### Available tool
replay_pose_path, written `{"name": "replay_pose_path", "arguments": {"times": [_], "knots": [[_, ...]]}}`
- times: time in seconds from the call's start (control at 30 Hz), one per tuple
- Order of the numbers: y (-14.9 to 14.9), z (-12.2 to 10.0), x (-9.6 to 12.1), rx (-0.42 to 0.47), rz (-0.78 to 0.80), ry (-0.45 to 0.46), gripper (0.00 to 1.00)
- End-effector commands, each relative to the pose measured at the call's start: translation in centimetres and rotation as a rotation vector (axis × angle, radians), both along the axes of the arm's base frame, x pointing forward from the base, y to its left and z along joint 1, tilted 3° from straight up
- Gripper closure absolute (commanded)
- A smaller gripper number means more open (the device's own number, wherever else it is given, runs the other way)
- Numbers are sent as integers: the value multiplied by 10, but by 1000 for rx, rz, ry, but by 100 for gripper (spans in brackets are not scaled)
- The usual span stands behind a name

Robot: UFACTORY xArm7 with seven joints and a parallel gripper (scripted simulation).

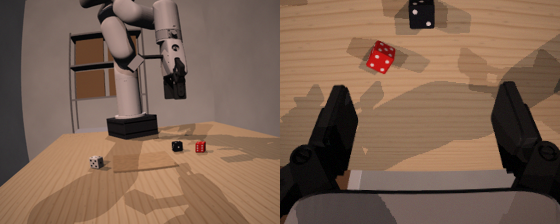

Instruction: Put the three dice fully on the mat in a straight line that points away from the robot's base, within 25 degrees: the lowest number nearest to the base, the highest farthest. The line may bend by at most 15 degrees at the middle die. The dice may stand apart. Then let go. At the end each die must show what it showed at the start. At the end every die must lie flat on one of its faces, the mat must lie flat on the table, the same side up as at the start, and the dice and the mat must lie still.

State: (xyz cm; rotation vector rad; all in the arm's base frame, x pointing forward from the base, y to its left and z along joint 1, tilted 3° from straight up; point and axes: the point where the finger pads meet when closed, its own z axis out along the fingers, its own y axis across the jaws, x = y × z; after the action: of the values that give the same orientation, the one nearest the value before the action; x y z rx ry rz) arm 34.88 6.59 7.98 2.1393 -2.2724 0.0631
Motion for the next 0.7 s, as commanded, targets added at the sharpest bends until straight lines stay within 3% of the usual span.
{"name": "replay_pose_path", "arguments": {"times": [0.0, 0.2, 0.37, 0.53, 0.57, 0.67], "knots": [[0, 1, 1, 1, 0, -3, 0], [2, -6, -1, 6, 3, 8, 0], [3, -41, -7, 11, 5, 28, 0], [-2, -46, -1, 1, 0, -3, 0], [-2, -46, -1, 1, 0, -3, 58], [-2, -46, -1, 1, 0, -3, 58]]}}
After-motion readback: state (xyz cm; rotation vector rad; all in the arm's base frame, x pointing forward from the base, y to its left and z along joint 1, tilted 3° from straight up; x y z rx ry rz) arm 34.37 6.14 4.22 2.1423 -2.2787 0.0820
